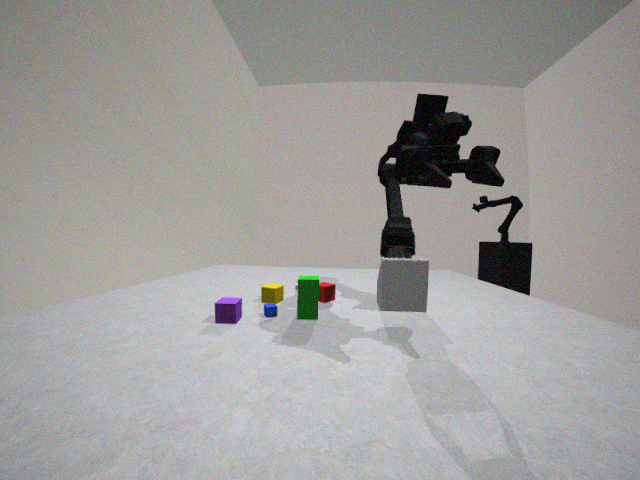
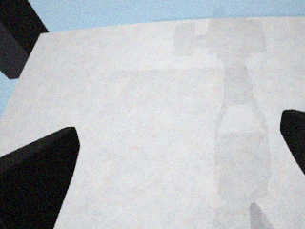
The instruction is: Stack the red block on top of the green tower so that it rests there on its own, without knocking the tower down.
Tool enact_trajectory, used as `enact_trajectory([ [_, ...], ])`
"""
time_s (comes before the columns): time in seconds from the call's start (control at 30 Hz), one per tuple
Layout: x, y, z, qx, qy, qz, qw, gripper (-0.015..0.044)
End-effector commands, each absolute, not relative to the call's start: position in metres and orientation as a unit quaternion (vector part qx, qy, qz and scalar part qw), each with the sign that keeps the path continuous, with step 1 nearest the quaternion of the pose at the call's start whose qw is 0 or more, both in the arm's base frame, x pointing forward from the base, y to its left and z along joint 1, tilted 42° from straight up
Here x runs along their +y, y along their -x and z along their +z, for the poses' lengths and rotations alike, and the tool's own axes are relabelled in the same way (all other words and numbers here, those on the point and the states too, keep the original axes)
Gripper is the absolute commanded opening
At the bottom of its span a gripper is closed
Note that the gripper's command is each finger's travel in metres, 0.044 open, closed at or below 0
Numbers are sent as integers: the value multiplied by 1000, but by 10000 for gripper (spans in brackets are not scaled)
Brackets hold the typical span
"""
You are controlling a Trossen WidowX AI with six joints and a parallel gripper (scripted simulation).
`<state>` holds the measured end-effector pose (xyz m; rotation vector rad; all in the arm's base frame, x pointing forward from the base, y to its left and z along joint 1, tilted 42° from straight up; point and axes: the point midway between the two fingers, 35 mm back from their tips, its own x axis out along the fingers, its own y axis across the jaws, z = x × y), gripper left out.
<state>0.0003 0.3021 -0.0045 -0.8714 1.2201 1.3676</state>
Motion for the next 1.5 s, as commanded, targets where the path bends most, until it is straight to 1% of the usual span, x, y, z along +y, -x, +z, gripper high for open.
enact_trajectory([
  [0.0, 291, -33, -5, 553, 343, 497, 575, 440],
  [0.37, 228, -122, -3, 653, 245, 212, 685, 440],
  [0.73, 143, -179, 13, 670, 137, -76, 726, 440],
  [1.07, 64, -203, 39, 631, 57, -295, 715, 440],
  [1.37, -5, -203, 65, 566, 1, -471, 677, 440],
  [1.47, -14, -202, 69, 554, -6, -496, 669, 440],
])
